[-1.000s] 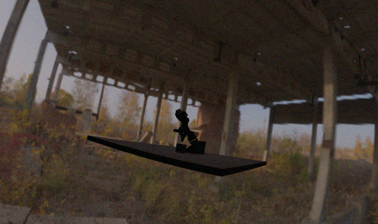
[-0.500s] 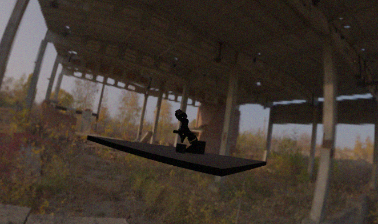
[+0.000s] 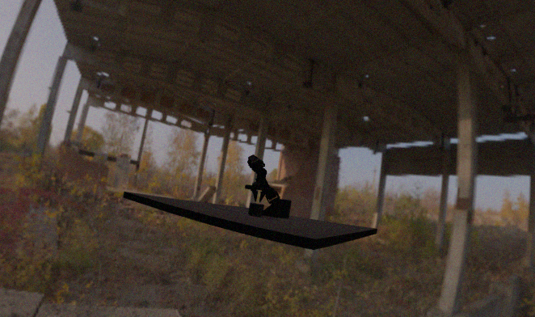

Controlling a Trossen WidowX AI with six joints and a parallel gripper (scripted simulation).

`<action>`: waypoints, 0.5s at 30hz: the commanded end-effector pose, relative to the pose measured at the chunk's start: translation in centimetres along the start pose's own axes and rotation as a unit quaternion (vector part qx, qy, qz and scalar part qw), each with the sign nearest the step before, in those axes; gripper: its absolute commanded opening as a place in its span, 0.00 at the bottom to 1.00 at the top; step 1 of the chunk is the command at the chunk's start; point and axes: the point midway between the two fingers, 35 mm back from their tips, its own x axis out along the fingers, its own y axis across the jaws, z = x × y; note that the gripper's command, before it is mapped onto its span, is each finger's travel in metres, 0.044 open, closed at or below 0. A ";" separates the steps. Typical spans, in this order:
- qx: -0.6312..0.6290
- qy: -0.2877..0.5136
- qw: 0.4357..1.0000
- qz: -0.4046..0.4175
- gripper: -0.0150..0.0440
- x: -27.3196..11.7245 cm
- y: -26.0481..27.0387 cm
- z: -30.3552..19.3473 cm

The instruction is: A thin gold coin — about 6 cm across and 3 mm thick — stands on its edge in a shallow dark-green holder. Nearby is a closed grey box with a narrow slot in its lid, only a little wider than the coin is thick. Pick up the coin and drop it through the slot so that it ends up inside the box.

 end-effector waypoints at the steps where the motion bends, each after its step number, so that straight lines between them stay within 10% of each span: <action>1: 0.000 0.000 1.000 0.000 0.53 0.0 0.0 0.0; 6: 0.000 0.000 1.000 0.000 0.53 0.0 0.0 0.0; 15: 0.000 0.000 1.000 0.000 0.93 -2.8 0.0 0.0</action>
